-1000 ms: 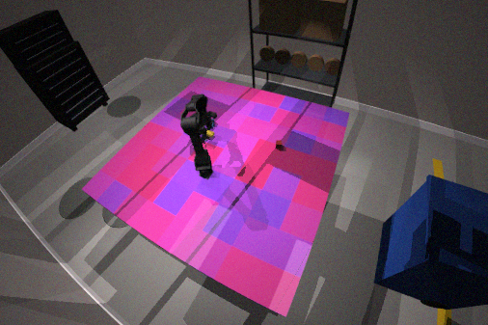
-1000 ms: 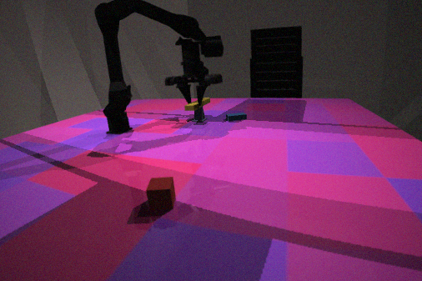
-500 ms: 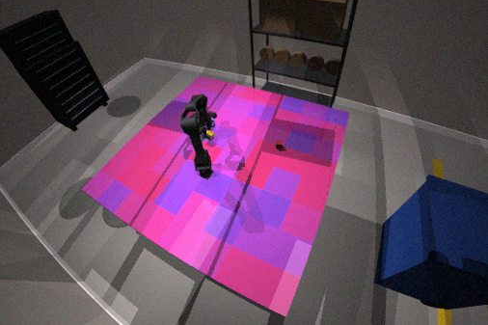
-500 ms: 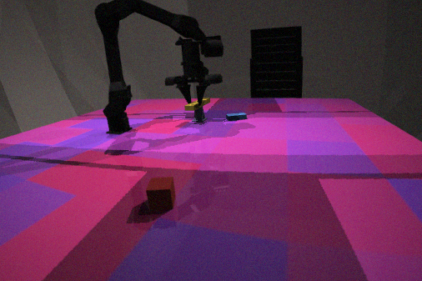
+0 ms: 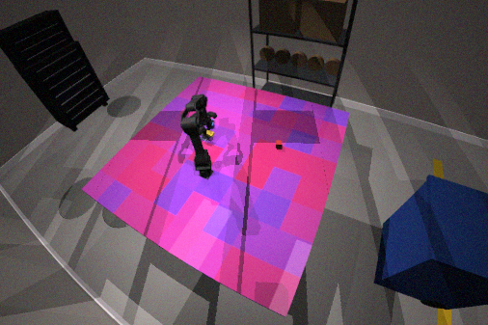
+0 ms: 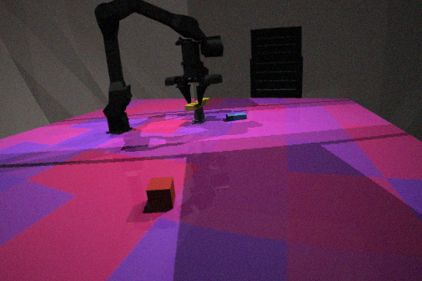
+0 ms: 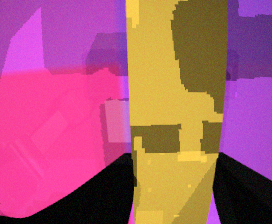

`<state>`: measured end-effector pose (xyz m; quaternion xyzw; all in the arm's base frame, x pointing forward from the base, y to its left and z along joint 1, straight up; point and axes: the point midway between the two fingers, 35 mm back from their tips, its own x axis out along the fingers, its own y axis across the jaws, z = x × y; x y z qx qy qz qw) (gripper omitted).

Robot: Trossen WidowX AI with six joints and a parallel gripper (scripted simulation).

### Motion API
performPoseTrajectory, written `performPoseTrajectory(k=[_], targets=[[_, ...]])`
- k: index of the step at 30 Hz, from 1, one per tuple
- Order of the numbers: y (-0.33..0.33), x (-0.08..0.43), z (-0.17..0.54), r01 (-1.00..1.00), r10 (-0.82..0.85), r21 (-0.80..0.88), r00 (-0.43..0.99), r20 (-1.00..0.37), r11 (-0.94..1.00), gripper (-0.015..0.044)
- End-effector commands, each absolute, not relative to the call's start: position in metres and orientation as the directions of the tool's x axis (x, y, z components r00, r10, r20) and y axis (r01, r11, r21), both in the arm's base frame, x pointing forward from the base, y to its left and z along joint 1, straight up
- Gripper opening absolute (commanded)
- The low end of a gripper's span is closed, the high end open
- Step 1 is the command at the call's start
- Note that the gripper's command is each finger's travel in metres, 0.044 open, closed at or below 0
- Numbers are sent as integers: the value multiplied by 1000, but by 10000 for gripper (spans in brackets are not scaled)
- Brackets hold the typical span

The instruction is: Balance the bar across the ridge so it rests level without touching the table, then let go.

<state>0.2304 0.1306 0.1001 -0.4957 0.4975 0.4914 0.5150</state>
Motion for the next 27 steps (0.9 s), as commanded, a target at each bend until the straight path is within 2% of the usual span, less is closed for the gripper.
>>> performPoseTrajectory(k=[1, 3, 27], targets=[[131, 230, 100, -999, 13, -22, 22, -1000, 26, 131], [131, 230, 100, -999, 13, -22, 22, -1000, 26, 167], [131, 230, 100, -999, 13, -22, 22, -1000, 26, 170]])
